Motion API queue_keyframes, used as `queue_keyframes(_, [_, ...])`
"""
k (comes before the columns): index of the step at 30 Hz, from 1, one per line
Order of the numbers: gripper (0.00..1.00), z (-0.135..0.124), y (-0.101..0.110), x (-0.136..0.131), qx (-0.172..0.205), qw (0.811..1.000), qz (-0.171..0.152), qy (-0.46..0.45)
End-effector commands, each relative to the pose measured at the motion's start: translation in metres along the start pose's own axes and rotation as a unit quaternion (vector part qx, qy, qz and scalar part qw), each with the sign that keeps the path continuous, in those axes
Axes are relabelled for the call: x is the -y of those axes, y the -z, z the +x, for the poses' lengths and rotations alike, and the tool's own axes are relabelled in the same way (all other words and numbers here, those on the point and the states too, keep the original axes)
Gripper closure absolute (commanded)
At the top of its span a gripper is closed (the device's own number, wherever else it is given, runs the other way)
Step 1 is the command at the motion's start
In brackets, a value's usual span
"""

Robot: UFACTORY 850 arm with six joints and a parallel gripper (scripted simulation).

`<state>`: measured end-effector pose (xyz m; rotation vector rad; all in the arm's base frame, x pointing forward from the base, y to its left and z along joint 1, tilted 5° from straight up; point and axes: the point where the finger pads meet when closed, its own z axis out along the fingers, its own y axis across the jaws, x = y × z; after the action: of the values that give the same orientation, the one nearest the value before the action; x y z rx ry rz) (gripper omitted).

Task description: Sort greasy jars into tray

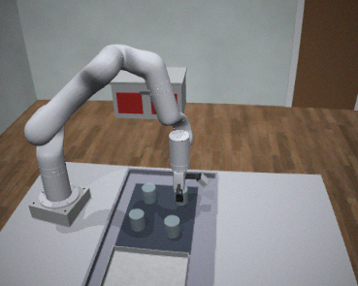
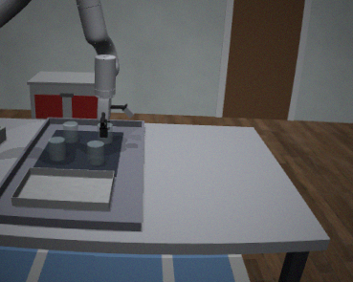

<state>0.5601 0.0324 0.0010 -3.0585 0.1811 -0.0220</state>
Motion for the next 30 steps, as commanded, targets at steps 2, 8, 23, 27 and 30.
queue_keyframes(2, [0.14, 0.0010, 0.0008, 0.0002, -0.001, 1.000, 0.000, 0.000])
queue_keyframes(8, [0.17, 0.0010, 0.0008, 0.0002, -0.001, 1.000, 0.000, 0.000])
queue_keyframes(23, [0.20, 0.0010, 0.0008, 0.0002, -0.001, 1.000, 0.000, 0.000])
queue_keyframes(27, [0.20, 0.0010, 0.0008, 0.0002, -0.001, 1.000, 0.000, 0.000])
queue_keyframes(30, [0.20, 0.0010, 0.0008, 0.0002, -0.001, 1.000, 0.000, 0.000])
